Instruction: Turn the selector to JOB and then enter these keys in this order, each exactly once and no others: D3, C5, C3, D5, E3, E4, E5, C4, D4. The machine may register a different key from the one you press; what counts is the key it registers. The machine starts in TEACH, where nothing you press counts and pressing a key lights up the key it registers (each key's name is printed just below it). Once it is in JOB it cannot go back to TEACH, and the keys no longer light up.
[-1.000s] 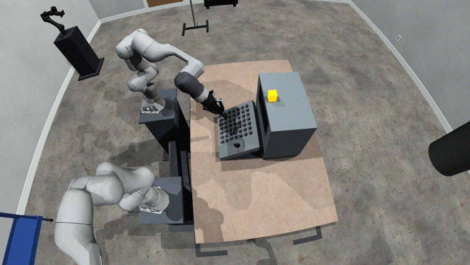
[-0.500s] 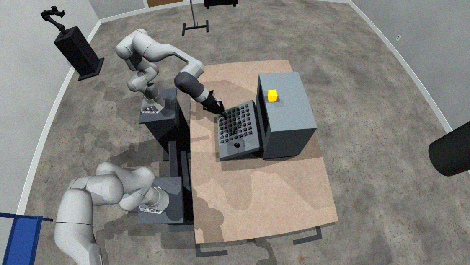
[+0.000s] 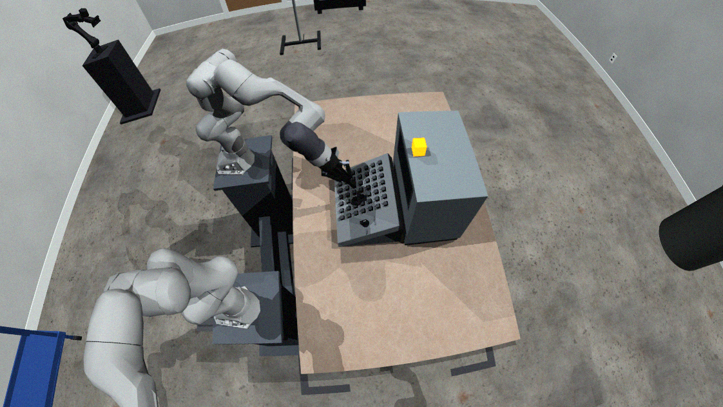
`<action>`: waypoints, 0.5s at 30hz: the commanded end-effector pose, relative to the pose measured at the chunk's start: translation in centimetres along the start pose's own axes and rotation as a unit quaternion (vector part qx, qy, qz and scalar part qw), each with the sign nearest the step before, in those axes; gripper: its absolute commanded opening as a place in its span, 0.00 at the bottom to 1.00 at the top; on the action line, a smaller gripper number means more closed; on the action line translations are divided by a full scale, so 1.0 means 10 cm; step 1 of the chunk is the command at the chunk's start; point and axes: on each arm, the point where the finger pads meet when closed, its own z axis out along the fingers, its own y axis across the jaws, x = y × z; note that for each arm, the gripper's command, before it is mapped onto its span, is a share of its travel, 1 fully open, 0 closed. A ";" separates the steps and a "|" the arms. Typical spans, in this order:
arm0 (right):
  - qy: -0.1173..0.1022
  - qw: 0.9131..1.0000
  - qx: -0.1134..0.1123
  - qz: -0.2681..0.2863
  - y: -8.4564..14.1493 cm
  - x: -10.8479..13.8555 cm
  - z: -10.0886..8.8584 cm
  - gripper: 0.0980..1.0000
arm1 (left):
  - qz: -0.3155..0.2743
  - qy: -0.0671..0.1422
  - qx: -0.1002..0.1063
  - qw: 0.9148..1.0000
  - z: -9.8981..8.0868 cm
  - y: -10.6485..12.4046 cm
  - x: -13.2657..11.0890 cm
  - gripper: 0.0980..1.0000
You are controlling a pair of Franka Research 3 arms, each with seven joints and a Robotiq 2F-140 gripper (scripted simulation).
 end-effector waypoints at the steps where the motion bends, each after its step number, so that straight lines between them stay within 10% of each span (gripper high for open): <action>1: 0.000 1.000 0.001 -0.002 -0.01 0.01 0.00 1.00 | -0.006 -0.013 -0.013 1.000 0.00 0.11 -0.09 0.00; 15: 0.000 1.000 0.001 -0.002 -0.01 0.01 0.00 1.00 | -0.006 -0.013 -0.013 1.000 0.13 0.12 -0.09 0.00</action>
